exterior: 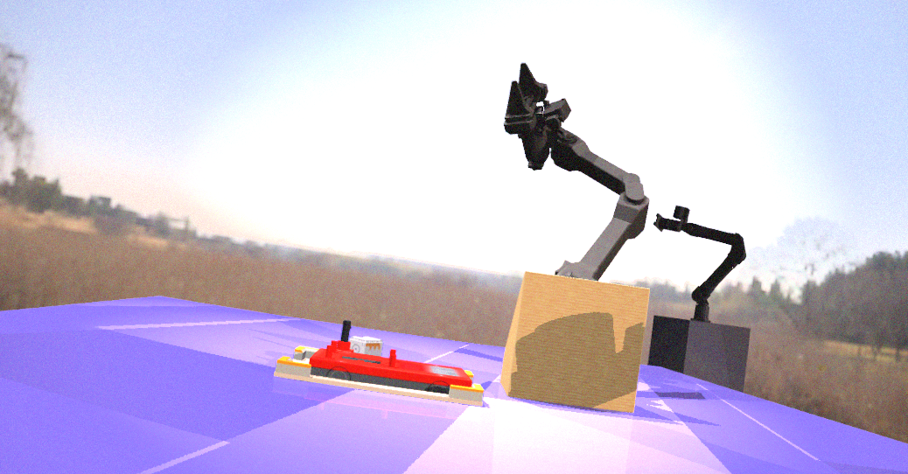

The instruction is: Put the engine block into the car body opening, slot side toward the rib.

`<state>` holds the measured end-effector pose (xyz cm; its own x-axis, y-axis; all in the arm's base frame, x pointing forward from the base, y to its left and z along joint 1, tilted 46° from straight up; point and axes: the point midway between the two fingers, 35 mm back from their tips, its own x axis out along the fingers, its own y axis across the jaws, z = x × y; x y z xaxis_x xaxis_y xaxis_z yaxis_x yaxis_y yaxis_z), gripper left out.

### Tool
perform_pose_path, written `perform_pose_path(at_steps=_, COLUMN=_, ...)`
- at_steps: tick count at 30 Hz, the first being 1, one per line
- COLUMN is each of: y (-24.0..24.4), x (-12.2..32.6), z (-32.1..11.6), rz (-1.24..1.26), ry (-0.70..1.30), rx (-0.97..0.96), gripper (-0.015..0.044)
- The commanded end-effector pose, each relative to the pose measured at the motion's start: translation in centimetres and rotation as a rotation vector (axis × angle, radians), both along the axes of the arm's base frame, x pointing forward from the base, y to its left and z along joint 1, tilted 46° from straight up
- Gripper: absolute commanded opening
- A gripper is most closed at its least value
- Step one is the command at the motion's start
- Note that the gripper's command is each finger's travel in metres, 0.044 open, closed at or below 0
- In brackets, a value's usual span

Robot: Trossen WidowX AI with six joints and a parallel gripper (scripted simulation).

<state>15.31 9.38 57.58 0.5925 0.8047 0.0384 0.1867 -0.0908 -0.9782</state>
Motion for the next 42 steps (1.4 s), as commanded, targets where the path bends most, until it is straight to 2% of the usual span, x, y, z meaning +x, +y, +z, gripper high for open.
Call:
perform_pose_path(at_steps=1, y=-0.9, x=1.7, z=-0.5, rz=-0.045, ry=0.019, rx=0.012, gripper=0.044)
perform_pose_path(at_steps=20, y=-4.8, x=9.7, z=-4.5, rz=-0.265, ry=0.481, rx=0.327, gripper=0.044)
perform_pose_path(at_steps=42, y=-8.6, x=17.8, z=-13.2, rz=-0.6, ry=1.04, rx=0.709, gripper=0.044)
